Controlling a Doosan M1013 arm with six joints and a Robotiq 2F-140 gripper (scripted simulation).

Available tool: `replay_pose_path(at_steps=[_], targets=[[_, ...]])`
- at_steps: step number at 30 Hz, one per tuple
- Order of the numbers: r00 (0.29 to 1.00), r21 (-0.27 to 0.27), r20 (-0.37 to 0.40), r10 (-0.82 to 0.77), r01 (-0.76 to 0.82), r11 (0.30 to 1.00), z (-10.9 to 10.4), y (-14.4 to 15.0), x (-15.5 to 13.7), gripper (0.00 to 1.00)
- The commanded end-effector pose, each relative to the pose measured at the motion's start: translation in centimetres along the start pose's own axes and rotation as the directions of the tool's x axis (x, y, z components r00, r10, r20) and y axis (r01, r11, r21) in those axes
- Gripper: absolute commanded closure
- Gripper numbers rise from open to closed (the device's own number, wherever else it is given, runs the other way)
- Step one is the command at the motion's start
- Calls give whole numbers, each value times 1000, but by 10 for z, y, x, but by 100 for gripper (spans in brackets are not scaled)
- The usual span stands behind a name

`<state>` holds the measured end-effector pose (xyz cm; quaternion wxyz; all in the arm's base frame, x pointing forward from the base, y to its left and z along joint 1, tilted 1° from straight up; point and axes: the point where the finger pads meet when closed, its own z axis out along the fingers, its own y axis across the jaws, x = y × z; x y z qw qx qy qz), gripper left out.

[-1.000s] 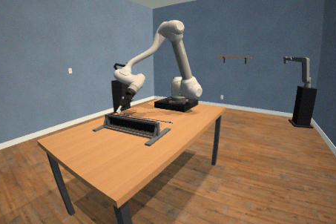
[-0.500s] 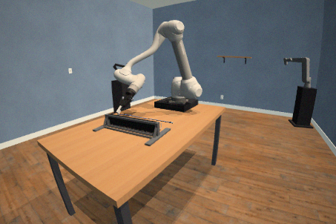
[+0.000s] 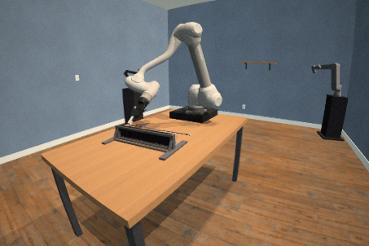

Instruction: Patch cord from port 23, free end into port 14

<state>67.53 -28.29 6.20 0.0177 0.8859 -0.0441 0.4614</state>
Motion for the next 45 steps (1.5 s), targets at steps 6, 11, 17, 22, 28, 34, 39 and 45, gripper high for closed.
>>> replay_pose_path(at_steps=[6,11,17,22,28,34,39,45], targets=[[1000,0,0,0,0,1000,0,0,0,100],[1000,0,0,0,0,1000,-3,0,0,100],[1000,0,0,0,0,1000,-31,0,0,100],[1000,0,0,0,0,1000,-73,0,0,100],[1000,0,0,0,0,1000,-105,0,0,100],[1000,0,0,0,0,1000,-135,0,0,100],[1000,0,0,0,0,1000,-140,0,0,100],[1000,-7,3,-15,15,1000,-138,1,1,100]])
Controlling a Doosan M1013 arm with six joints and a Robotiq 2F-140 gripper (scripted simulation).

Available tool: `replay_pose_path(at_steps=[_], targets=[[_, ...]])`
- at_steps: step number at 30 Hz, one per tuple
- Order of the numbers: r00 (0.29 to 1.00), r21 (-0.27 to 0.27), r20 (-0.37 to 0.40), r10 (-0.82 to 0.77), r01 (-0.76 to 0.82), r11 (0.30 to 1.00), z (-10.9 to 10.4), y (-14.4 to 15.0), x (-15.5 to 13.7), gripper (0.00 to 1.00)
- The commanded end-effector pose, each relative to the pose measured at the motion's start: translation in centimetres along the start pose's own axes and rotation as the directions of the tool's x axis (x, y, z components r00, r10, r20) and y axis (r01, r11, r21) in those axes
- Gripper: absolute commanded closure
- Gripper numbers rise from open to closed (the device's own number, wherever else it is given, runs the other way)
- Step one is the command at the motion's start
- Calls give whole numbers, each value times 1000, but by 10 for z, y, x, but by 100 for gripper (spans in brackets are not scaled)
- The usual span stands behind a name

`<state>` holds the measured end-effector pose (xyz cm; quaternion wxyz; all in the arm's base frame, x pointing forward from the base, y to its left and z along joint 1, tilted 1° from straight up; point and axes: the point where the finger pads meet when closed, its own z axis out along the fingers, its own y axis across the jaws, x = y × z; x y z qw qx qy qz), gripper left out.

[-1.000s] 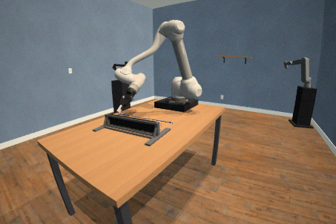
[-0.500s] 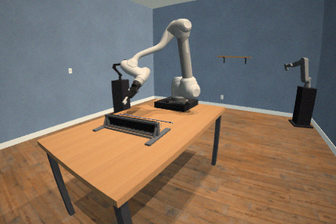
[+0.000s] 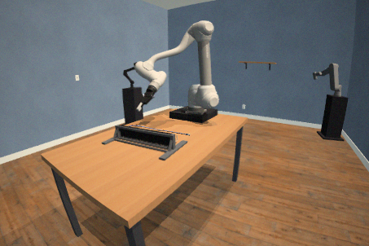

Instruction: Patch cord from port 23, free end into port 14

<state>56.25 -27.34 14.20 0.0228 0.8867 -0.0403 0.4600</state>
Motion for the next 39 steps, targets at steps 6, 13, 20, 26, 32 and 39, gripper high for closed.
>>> replay_pose_path(at_steps=[6,13,20,26,32,39], targets=[[985,-69,55,-161,165,984,19,2,6,100],[905,-97,194,-378,401,911,41,-12,3,100],[778,-24,325,-537,575,818,52,-42,-11,100],[636,105,405,-657,681,724,54,-81,-29,100],[520,228,431,-738,729,646,51,-116,-46,100],[449,307,429,-783,743,594,47,-139,-56,100]])
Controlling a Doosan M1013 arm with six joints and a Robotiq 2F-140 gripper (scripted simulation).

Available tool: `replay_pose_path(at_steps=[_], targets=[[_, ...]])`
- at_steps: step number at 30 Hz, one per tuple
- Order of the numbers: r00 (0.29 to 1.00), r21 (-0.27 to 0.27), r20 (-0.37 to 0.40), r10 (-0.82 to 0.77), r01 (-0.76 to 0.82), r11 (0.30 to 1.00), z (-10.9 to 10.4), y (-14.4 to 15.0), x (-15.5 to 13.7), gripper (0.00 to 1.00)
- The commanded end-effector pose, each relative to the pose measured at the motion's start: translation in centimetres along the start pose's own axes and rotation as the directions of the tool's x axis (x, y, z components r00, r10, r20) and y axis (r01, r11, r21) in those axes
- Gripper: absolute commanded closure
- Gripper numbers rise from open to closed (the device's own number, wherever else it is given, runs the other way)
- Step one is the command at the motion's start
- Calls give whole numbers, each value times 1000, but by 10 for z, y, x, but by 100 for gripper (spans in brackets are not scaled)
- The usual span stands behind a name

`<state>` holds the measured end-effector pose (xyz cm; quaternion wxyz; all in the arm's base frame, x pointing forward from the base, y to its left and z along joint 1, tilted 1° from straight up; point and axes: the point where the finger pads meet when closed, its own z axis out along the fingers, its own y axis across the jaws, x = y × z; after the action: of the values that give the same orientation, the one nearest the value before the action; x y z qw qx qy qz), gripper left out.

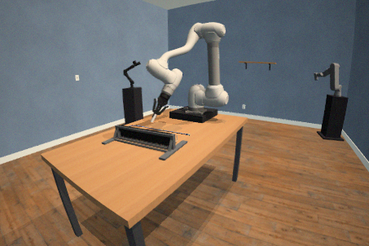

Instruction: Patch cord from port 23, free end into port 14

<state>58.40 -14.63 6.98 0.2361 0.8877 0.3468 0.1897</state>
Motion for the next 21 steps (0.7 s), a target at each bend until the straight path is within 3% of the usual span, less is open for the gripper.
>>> replay_pose_path(at_steps=[1,12,13,21], targets=[[998,153,37,-58,52,987,-4,-12,7,100],[986,228,36,-163,151,962,-13,-43,22,100],[978,260,30,-207,192,946,-17,-56,28,100],[941,363,-13,-339,320,875,-35,-101,47,100]])
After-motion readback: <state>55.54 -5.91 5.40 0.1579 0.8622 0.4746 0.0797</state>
